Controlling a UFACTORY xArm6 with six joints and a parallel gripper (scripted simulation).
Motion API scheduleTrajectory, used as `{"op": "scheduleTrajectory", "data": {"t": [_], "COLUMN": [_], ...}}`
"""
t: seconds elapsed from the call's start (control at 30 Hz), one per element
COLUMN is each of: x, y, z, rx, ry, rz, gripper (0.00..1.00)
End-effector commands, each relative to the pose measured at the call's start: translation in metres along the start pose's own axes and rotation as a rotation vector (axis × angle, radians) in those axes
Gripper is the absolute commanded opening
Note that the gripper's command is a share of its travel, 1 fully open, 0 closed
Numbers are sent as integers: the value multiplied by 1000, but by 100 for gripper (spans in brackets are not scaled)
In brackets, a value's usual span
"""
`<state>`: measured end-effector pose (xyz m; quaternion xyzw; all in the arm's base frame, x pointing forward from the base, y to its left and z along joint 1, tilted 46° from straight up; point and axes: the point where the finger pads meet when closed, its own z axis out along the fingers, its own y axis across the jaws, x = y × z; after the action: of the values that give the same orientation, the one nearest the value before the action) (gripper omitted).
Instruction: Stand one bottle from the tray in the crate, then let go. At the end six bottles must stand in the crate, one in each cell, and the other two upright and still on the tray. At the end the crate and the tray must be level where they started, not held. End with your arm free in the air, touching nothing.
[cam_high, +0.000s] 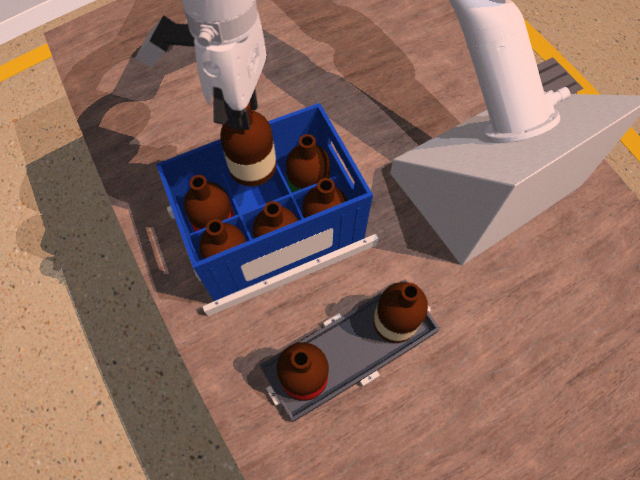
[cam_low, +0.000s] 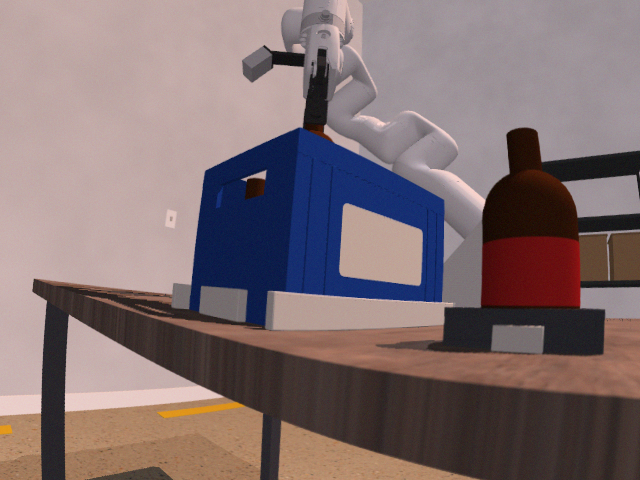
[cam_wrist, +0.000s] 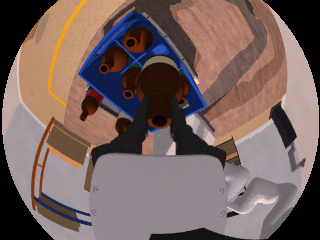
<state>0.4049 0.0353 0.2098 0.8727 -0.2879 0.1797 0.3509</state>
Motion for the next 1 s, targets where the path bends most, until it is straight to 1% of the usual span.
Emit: {"op": "scheduleTrajectory", "data": {"t": [0.0, 0.47, 0.97], "x": [1, 1, 1], "y": [-1, -1, -1], "z": [2, 19, 29], "rx": [3, 3, 3], "ry": [2, 2, 2], "rz": [1, 1, 1], "gripper": [0, 0, 0]}}
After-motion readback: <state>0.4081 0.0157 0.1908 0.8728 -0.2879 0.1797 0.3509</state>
